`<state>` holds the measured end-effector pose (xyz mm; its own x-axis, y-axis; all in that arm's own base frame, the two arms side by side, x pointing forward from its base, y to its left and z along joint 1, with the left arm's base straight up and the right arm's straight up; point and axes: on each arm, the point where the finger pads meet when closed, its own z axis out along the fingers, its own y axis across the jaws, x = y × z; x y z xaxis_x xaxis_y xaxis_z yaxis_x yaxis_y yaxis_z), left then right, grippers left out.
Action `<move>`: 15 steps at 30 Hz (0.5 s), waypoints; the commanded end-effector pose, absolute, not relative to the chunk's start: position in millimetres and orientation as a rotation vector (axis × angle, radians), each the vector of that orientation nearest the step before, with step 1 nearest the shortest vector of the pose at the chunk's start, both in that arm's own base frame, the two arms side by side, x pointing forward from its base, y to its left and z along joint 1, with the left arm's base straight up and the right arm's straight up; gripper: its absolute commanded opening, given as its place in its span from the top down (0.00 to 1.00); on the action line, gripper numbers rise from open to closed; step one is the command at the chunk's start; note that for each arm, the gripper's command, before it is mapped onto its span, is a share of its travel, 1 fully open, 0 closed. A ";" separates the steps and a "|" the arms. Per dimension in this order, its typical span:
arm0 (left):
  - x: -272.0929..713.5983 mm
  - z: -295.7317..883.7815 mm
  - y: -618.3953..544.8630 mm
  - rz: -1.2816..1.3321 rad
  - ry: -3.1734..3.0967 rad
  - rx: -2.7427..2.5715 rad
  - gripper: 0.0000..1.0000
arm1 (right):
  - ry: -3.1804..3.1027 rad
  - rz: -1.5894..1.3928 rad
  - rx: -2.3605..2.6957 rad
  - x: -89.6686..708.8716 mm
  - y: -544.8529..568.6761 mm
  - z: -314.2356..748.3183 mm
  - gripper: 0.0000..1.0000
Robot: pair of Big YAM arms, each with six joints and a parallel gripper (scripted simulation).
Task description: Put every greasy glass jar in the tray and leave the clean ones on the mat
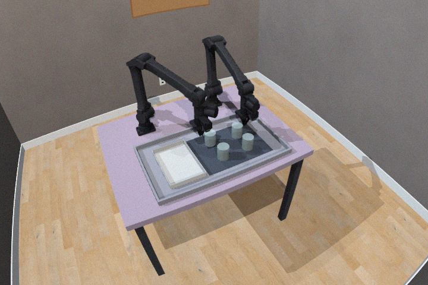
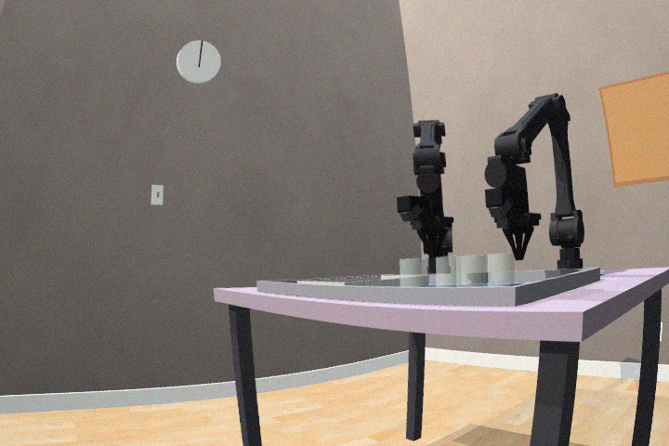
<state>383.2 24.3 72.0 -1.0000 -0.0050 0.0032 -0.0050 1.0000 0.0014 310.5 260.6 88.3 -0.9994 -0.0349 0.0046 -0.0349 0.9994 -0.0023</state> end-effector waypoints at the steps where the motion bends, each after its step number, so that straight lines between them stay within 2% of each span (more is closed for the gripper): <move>1: 407.8 75.6 34.5 -0.004 -3.178 0.010 0.79 | -3.154 -0.018 0.037 327.3 277.0 81.6 0.90; 5: 397.3 73.6 28.5 -0.002 -3.170 0.010 0.35 | -3.154 -0.018 0.044 327.3 276.9 75.6 0.90; 15: 393.3 72.1 27.1 0.001 -3.162 0.010 0.35 | -3.146 -0.008 0.048 315.1 264.0 65.2 0.90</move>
